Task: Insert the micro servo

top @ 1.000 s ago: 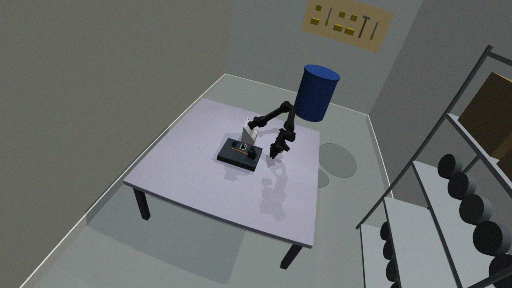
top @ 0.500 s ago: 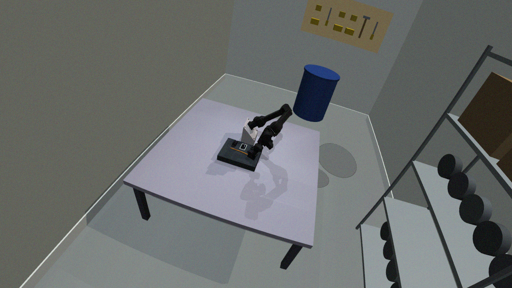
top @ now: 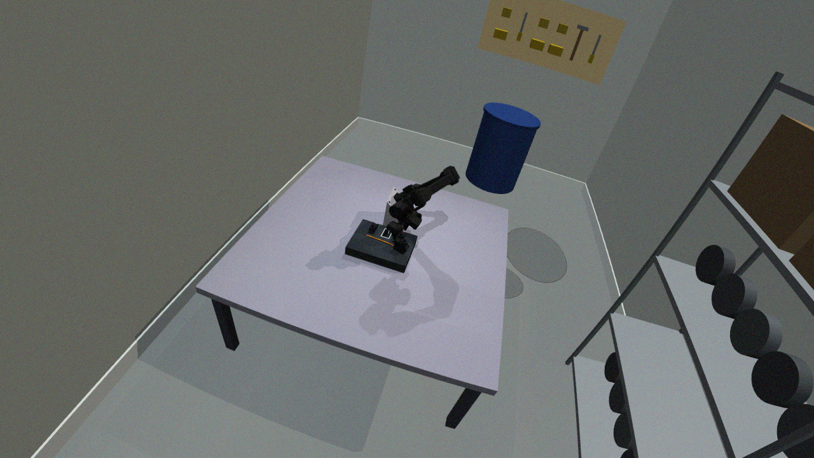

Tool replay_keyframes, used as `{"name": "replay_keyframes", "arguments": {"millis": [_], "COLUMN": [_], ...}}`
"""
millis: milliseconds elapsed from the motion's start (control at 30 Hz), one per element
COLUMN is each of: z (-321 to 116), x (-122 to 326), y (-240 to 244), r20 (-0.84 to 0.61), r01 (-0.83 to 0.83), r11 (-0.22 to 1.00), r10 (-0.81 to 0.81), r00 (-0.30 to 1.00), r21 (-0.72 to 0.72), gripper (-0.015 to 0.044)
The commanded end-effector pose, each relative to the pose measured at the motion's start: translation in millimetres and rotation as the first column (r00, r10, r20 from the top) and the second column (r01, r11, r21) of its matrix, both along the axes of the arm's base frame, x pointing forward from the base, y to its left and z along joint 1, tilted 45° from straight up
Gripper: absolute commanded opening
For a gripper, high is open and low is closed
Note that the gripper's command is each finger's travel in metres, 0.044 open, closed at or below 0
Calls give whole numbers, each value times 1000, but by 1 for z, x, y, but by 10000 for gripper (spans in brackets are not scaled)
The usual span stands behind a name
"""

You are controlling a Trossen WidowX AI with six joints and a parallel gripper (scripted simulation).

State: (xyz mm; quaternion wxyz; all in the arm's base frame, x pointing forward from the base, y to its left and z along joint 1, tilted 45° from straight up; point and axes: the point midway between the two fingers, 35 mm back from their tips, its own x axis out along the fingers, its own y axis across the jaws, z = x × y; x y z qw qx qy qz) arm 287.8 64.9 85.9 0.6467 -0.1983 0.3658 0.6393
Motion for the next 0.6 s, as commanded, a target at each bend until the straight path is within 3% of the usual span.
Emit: {"name": "replay_keyframes", "arguments": {"millis": [0,567], "z": [-3,-26], "x": [-2,-5], "y": [3,26], "r20": [-10,-10], "r01": [-2,-2], "r11": [1000,1000], "r10": [2,2], "r00": [1000,1000], "r21": [15,16], "gripper": [440,440]}}
